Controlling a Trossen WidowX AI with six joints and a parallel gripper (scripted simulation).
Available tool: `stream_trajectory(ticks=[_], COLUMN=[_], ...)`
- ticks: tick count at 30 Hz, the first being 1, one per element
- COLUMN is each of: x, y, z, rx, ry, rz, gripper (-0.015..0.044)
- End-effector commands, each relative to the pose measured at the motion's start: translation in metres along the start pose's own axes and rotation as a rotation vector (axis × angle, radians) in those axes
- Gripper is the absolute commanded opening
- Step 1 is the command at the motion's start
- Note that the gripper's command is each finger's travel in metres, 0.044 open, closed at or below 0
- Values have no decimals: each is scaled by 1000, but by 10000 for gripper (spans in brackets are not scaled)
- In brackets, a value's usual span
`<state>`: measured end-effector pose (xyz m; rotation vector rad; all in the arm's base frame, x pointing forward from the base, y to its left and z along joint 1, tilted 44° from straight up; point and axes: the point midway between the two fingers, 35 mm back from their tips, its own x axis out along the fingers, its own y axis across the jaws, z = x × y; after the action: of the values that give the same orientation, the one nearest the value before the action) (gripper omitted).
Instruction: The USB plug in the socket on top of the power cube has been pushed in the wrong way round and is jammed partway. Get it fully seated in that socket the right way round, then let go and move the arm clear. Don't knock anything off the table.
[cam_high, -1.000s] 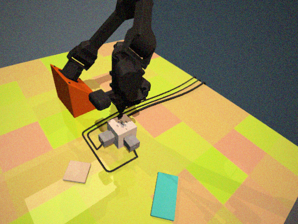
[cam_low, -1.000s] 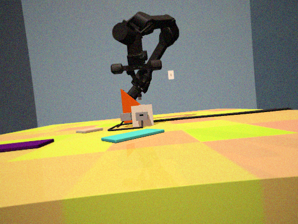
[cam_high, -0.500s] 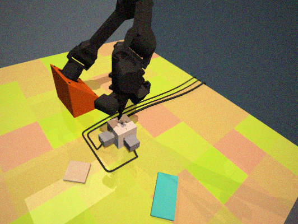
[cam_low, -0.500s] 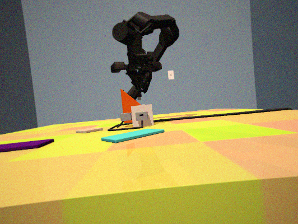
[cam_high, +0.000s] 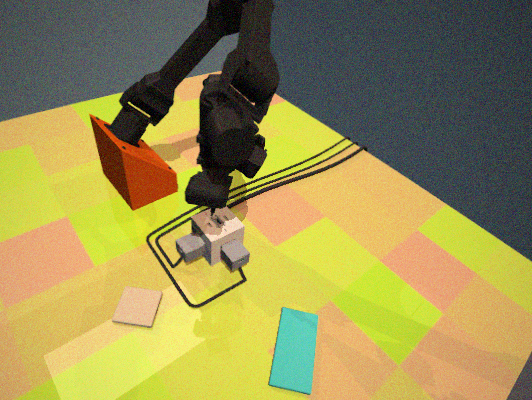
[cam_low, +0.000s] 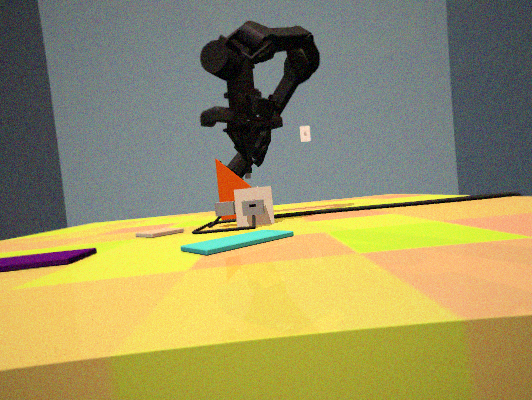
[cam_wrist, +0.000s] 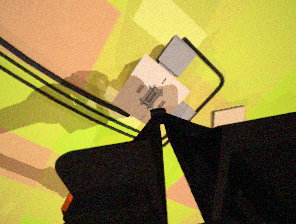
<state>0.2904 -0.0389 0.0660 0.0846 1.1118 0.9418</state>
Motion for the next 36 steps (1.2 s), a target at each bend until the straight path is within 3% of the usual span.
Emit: stream_trajectory(ticks=[1,27,36], x=[0,0,0], y=[0,0,0], z=[0,0,0], rx=[-90,-766,-784], ry=[1,0,0], rz=[1,1,1], gripper=[0,0,0])
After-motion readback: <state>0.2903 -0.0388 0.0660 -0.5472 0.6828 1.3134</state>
